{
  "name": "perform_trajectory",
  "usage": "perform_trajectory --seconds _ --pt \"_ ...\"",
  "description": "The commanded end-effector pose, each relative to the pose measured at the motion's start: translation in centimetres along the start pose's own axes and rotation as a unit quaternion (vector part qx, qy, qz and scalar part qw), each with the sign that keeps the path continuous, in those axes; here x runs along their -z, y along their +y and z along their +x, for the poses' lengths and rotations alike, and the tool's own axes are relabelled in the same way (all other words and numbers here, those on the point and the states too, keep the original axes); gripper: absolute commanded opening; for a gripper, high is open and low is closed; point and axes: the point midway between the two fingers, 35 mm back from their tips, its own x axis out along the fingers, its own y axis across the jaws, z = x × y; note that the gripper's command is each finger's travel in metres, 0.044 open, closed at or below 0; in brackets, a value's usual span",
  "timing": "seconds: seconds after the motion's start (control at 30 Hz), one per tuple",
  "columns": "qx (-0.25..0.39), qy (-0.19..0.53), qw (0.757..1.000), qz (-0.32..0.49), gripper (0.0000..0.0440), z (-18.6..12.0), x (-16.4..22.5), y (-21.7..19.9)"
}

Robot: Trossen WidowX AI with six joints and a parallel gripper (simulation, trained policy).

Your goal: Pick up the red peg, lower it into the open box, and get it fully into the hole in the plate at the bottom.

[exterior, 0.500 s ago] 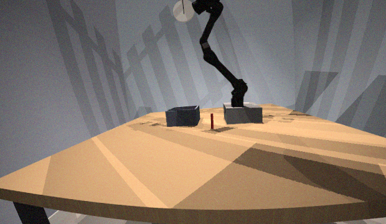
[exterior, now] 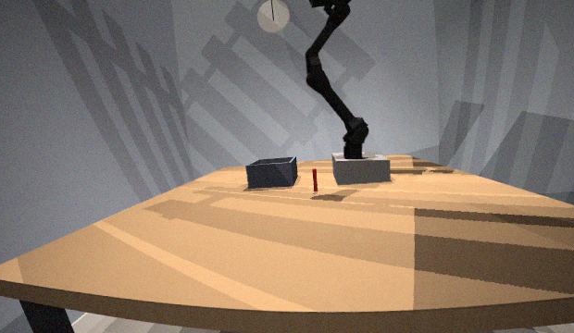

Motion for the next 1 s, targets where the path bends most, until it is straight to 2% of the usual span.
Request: perform_trajectory --seconds 0.0,0.23,0.47,0.7,0.97 --pt "0.043 0.038 0.998 -0.011 0.044 -0.5 2.6 -3.2" --pt "0.128 0.123 0.984 -0.026 0.044 -2.5 8.3 -9.3" --pt "0.205 0.212 0.955 -0.036 0.044 -6.2 13.9 -14.4" --pt "0.27 0.305 0.912 -0.045 0.044 -11.5 19.3 -18.1" --pt "0.325 0.415 0.848 -0.054 0.044 -18.9 24.8 -20.4"
